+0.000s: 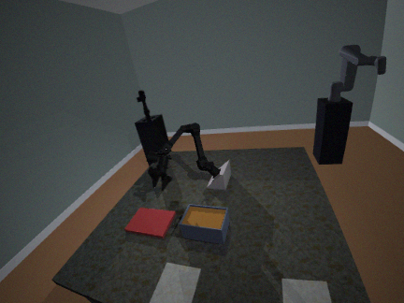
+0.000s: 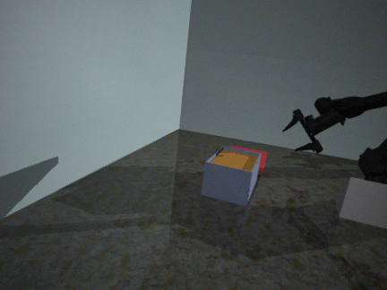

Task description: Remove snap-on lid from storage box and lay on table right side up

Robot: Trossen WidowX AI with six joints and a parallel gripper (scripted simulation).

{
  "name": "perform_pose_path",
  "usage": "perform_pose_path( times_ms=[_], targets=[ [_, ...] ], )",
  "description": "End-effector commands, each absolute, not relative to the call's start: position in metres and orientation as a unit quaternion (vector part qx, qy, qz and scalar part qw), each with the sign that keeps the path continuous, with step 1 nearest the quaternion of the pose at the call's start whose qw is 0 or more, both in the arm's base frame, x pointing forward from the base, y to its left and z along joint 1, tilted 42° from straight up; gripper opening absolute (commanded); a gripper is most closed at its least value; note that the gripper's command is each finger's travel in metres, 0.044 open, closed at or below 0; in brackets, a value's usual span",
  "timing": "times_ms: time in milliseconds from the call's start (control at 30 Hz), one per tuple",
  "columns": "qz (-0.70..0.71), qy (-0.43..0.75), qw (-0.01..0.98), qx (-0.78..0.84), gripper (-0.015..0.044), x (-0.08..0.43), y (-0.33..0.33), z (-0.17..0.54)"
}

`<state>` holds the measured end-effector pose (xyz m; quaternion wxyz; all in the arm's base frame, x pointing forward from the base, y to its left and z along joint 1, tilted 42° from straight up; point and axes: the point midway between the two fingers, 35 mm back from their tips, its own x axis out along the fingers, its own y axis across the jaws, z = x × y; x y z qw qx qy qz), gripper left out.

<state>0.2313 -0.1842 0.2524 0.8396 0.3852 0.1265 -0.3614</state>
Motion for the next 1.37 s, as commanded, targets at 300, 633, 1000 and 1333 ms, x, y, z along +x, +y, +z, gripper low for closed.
perform_pose_path(
  times_ms=[300,633,1000,1333],
  targets=[
    [-0.360,0.120,0.842,0.384,0.0440,0.224,-0.166,0.276],
    [-0.360,0.120,0.842,0.384,0.0440,0.224,-0.167,0.271],
    [-0.360,0.120,0.842,0.384,0.0440,0.224,-0.167,0.271],
    [-0.360,0.120,0.842,0.384,0.0440,0.224,-0.167,0.271]
  ],
)
